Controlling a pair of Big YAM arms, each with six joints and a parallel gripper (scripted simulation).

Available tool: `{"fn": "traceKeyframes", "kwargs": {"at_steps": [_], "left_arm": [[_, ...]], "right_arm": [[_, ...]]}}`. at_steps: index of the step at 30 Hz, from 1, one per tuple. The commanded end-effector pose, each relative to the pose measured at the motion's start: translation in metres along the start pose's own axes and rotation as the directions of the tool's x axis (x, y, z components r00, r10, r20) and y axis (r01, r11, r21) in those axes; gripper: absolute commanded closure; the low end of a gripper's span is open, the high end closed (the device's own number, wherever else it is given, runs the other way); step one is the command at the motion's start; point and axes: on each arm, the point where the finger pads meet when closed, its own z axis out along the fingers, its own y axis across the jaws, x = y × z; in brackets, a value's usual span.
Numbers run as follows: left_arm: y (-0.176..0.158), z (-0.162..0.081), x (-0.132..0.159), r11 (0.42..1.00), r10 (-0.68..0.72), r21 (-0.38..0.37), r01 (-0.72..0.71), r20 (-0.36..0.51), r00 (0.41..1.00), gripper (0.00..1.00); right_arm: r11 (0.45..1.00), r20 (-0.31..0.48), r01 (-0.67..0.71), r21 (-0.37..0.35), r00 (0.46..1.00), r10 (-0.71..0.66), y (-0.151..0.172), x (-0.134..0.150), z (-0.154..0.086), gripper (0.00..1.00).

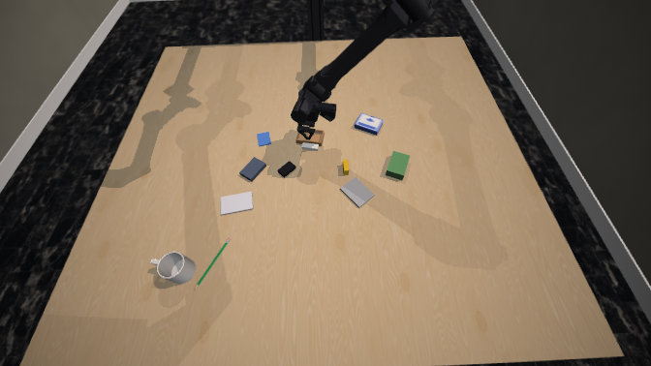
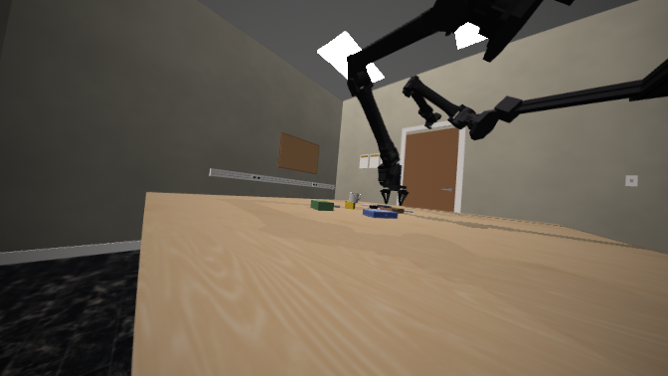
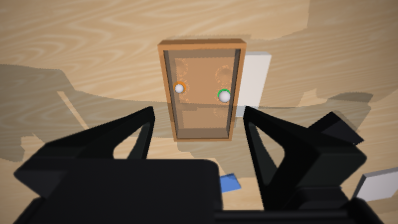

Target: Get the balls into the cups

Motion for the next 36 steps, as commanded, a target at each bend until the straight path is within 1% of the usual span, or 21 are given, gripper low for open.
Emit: {"fn": "traceKeyframes", "kwargs": {"at_steps": [1,8,10,12,13,15,19,22,26,36], "left_arm": [[-0.010,-0.027,0.009,1.000,-0.010,0.018,0.011,-0.018,1.000,0.13],[-0.009,-0.049,0.008,1.000,-0.012,0.017,0.012,-0.017,1.000,0.13],[-0.009,-0.044,-0.007,1.000,-0.028,0.006,0.028,0.001,1.000,0.13],[-0.009,-0.044,-0.007,1.000,-0.028,0.006,0.028,0.001,1.000,0.13],[-0.007,-0.041,-0.013,0.999,-0.033,-0.002,0.033,0.007,0.999,0.13],[-0.009,-0.061,0.008,1.000,-0.011,0.018,0.011,-0.018,1.000,0.13],[-0.009,-0.067,0.008,1.000,-0.011,0.017,0.011,-0.019,1.000,0.13],[-0.004,-0.052,-0.009,1.000,-0.028,-0.004,0.028,0.006,1.000,0.13],[-0.008,-0.057,-0.005,1.000,-0.028,0.006,0.028,-0.002,1.000,0.13],[-0.008,-0.057,-0.005,1.000,-0.028,0.006,0.028,-0.002,1.000,0.13]], "right_arm": [[1.000,0.045,0.014,0.020,0.999,-0.015,-0.008,-0.031,-0.003,0.00],[1.000,0.045,0.014,0.020,0.999,-0.015,-0.008,-0.031,-0.003,0.00],[1.000,0.045,0.014,0.020,0.999,-0.015,-0.008,-0.031,-0.003,0.00],[1.000,0.045,0.014,0.020,0.999,-0.015,-0.008,-0.031,-0.003,0.00],[1.000,0.045,0.014,0.020,0.999,-0.015,-0.008,-0.031,-0.003,0.00],[1.000,0.045,0.014,0.020,0.999,-0.015,-0.008,-0.031,-0.003,0.00],[1.000,0.045,0.014,0.020,0.999,-0.015,-0.008,-0.031,-0.003,0.00],[1.000,0.045,0.014,0.020,0.999,-0.015,-0.008,-0.031,-0.003,0.00],[1.000,0.045,0.014,0.020,0.999,-0.015,-0.008,-0.031,-0.003,0.00],[1.000,0.045,0.014,0.020,0.999,-0.015,-0.008,-0.031,-0.003,0.00]]}}
